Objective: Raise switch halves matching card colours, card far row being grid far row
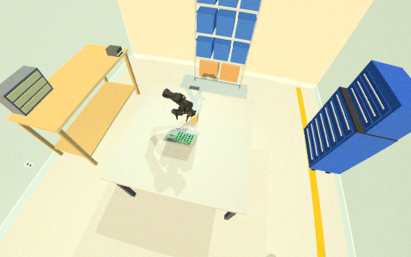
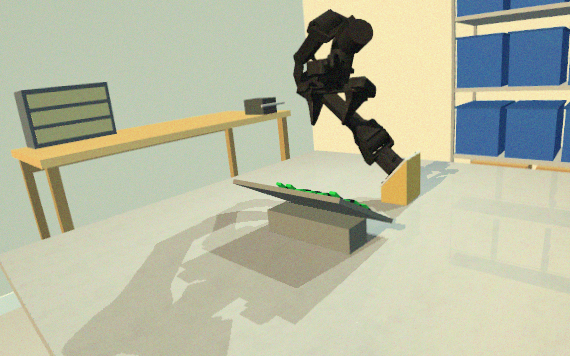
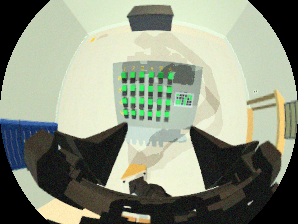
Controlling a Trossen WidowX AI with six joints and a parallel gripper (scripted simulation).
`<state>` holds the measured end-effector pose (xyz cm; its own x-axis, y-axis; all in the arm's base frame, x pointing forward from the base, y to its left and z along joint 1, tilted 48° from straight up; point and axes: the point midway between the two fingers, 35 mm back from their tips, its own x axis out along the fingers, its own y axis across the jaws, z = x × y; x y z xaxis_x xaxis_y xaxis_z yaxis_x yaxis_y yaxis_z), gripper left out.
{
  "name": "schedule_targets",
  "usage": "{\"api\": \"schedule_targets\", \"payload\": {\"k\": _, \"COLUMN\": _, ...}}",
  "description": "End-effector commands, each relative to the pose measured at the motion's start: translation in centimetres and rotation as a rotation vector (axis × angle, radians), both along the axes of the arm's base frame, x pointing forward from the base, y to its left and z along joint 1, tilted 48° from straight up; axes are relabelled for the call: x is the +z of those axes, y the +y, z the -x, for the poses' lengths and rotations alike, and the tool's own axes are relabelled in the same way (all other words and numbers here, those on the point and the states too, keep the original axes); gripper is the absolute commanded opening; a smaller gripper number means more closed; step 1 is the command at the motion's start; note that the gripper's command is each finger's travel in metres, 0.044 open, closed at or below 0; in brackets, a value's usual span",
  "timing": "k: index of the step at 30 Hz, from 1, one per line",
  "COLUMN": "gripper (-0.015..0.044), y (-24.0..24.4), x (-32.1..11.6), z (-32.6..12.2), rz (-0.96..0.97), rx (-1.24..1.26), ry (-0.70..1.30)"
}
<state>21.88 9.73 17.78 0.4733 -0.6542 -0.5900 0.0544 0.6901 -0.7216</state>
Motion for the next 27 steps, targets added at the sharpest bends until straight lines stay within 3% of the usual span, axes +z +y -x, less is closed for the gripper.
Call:
{"api": "schedule_targets", "payload": {"k": 1, "gripper": 0.0374, "y": 0.0, "x": -0.3, "z": -0.1, "rz": 0.000, "rx": 0.001, "ry": 0.000}}
{"api": "schedule_targets", "payload": {"k": 9, "gripper": 0.0164, "y": -1.6, "x": -11.2, "z": -2.5, "rz": 0.018, "rx": 0.017, "ry": -0.023}}
{"api": "schedule_targets", "payload": {"k": 15, "gripper": 0.0006, "y": -2.1, "x": -12.5, "z": -2.5, "rz": 0.022, "rx": 0.018, "ry": -0.026}}
{"api": "schedule_targets", "payload": {"k": 27, "gripper": 0.0000, "y": -4.4, "x": -14.4, "z": -4.2, "rz": 0.025, "rx": 0.037, "ry": -0.045}}
